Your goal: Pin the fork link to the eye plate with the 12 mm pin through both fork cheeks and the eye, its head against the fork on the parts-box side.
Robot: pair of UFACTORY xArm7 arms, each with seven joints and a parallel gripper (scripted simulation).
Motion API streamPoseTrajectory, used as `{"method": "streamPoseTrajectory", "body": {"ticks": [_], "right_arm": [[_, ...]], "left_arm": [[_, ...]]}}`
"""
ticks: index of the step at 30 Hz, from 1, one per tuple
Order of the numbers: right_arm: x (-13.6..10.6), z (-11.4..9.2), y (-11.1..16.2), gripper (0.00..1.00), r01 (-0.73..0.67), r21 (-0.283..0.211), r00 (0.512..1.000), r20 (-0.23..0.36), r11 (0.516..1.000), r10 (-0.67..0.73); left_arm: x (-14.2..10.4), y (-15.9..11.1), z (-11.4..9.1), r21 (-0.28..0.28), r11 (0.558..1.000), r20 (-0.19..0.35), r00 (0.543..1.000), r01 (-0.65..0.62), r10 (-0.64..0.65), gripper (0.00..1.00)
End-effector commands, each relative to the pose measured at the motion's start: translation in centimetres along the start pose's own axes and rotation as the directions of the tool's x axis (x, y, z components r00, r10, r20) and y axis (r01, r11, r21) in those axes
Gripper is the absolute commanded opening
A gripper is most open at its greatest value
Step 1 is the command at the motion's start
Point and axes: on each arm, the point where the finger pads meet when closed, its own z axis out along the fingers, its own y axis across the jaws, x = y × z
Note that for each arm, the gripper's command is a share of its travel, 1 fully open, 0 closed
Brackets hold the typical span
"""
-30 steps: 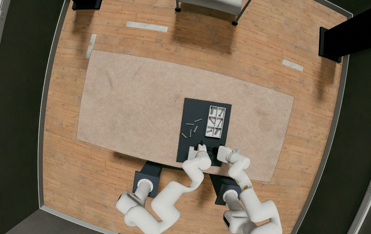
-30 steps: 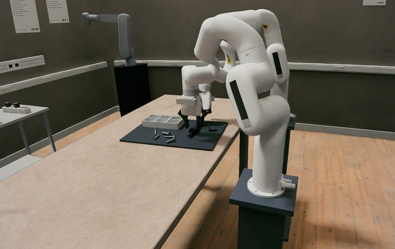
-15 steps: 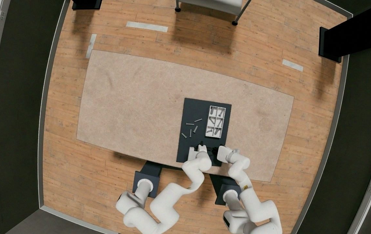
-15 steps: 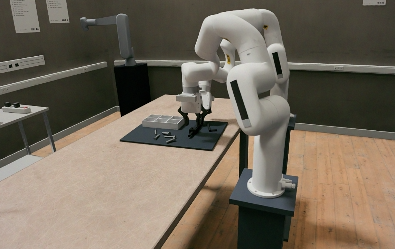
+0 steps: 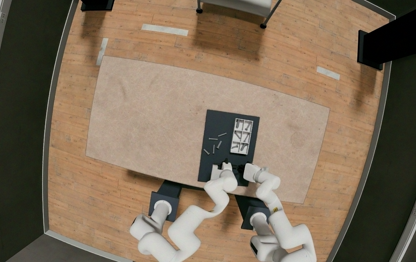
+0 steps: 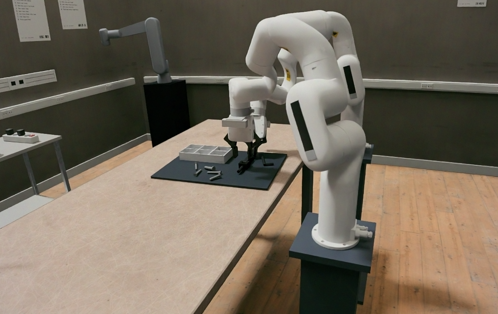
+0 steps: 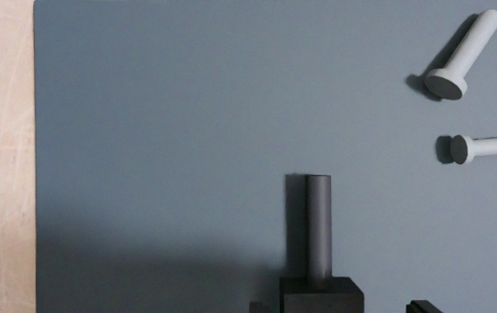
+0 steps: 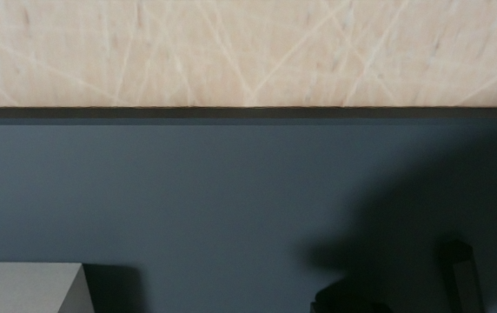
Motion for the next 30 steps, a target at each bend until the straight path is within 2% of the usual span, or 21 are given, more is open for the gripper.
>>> {"method": "streamPoseTrajectory", "body": {"ticks": [1, 13, 19, 21, 24, 27, 30], "right_arm": [[-0.1, -0.1, -0.1, 0.0, 0.002, 0.003, 1.0, 0.001, 1.0, -0.002], [-0.1, -0.1, -0.1, 0.0, 0.002, 0.003, 1.0, 0.001, 1.0, -0.002], [-0.1, -0.1, -0.1, 0.0, 0.002, 0.003, 1.0, 0.001, 1.0, -0.002], [-0.1, -0.1, -0.1, 0.0, 0.002, 0.003, 1.0, 0.001, 1.0, -0.002], [-0.1, -0.1, -0.1, 0.0, 0.002, 0.003, 1.0, 0.001, 1.0, -0.002], [-0.1, -0.1, -0.1, 0.0, 0.002, 0.003, 1.0, 0.001, 1.0, -0.002], [-0.1, -0.1, -0.1, 0.0, 0.002, 0.003, 1.0, 0.001, 1.0, -0.002]], "left_arm": [[-0.1, 0.1, -0.2, -0.003, 1.0, 0.003, 1.0, 0.0, 0.0, 0.58], [-0.1, 0.1, -0.2, -0.003, 1.0, 0.003, 1.0, -0.006, 0.006, 0.58], [-0.1, 0.7, -0.2, -0.002, 0.992, 0.001, 0.992, -0.124, 0.124, 0.58], [-0.1, 0.7, -0.2, -0.002, 0.992, 0.001, 0.992, -0.124, 0.124, 0.58], [0.0, 1.4, -0.1, 0.0, 0.967, -0.001, 0.967, -0.257, 0.257, 0.58], [0.1, 2.5, -0.1, 0.002, 0.904, -0.001, 0.904, -0.428, 0.428, 0.58], [0.3, 3.8, -0.1, 0.0, 0.852, -0.004, 0.852, -0.524, 0.524, 0.58]]}}
